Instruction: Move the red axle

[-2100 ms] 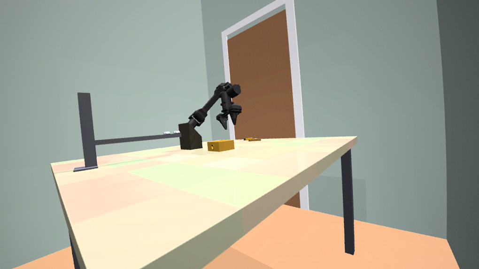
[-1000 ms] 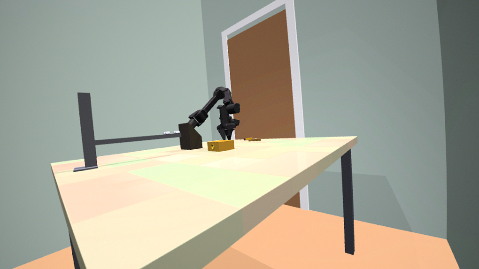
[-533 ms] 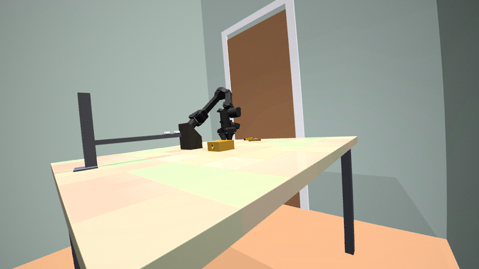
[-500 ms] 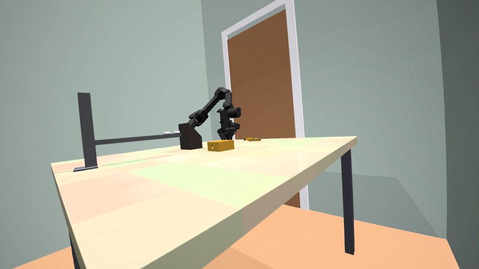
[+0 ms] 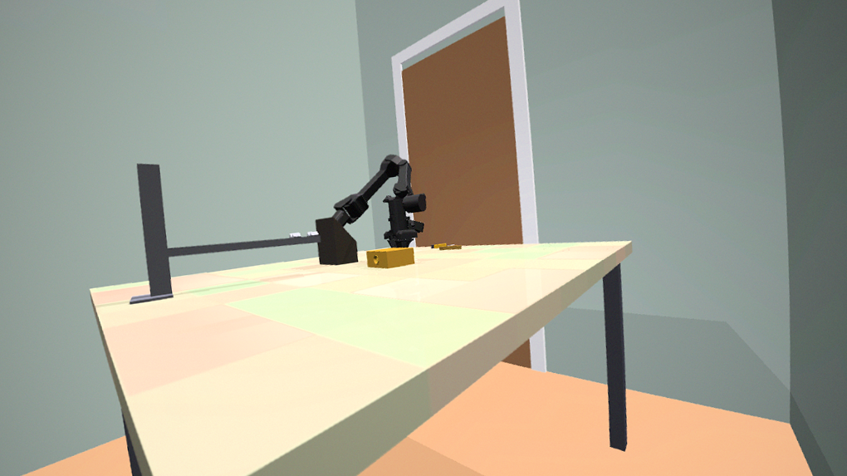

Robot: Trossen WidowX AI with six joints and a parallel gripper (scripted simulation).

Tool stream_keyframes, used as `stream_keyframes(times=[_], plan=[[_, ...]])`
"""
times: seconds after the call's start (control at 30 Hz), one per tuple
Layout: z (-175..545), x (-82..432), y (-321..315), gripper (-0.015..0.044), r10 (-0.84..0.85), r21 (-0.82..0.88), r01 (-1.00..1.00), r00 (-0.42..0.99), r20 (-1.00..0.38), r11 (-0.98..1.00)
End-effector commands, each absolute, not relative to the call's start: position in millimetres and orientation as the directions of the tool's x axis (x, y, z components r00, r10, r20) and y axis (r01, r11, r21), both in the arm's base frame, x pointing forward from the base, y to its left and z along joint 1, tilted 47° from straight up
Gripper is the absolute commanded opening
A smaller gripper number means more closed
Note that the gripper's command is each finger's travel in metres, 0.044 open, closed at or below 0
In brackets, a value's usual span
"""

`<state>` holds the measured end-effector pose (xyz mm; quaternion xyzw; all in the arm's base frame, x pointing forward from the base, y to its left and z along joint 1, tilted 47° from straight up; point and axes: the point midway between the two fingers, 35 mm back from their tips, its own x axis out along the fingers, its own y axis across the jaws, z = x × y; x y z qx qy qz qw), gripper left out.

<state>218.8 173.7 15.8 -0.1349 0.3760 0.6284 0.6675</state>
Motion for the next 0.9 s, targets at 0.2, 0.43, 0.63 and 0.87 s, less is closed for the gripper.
stream_keyframes(times=[0.2,0.43,0.63,0.87], plan=[[14,217,173,0.0079,0.734,0.298,-0.937,-0.074,-0.675,0.180],[17,219,169,0.0000,0.732,0.298,-0.937,-0.074,-0.677,0.181],[32,223,149,0.0000,0.727,0.295,-0.938,-0.073,-0.683,0.183],[53,224,121,0.0000,0.727,0.295,-0.938,-0.073,-0.683,0.183]])
